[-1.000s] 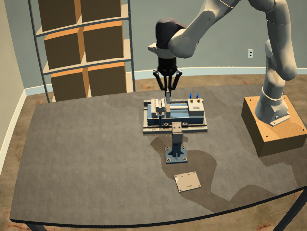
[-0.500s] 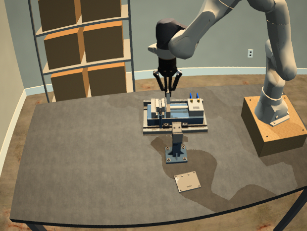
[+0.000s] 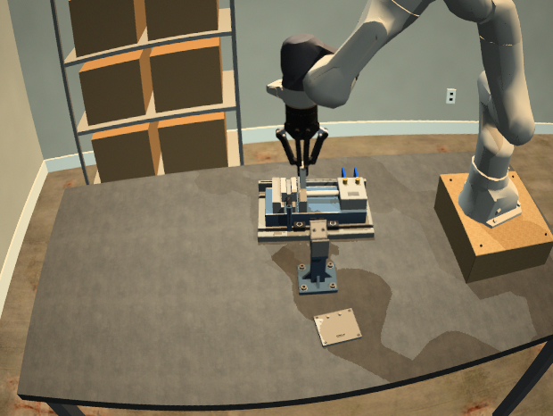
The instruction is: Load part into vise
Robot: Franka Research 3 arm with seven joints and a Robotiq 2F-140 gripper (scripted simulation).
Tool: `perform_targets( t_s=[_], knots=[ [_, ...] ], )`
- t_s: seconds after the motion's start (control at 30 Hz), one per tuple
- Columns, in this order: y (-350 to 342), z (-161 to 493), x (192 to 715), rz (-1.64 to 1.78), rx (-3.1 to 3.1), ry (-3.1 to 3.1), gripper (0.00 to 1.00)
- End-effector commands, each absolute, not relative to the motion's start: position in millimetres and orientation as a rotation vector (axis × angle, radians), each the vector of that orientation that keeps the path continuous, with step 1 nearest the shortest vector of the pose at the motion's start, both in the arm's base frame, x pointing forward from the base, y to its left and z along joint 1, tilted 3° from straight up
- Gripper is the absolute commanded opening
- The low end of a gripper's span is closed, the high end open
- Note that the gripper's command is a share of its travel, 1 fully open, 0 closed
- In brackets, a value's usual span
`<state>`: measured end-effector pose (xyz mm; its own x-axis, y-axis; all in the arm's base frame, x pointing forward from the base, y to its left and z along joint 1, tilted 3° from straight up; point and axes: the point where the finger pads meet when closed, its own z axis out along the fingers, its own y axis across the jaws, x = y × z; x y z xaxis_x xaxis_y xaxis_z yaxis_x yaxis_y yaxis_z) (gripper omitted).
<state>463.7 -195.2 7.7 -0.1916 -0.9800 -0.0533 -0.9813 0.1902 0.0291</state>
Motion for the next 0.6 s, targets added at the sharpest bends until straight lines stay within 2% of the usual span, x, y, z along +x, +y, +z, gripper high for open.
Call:
perform_targets(
  t_s=[0.0,0.57],
  knots=[
    [-195.4,6.6,465.1,0.084,-1.986,2.399,0.00],
    [-195.3,5.0,465.1,0.084,-1.986,2.399,0.00]
  ],
)
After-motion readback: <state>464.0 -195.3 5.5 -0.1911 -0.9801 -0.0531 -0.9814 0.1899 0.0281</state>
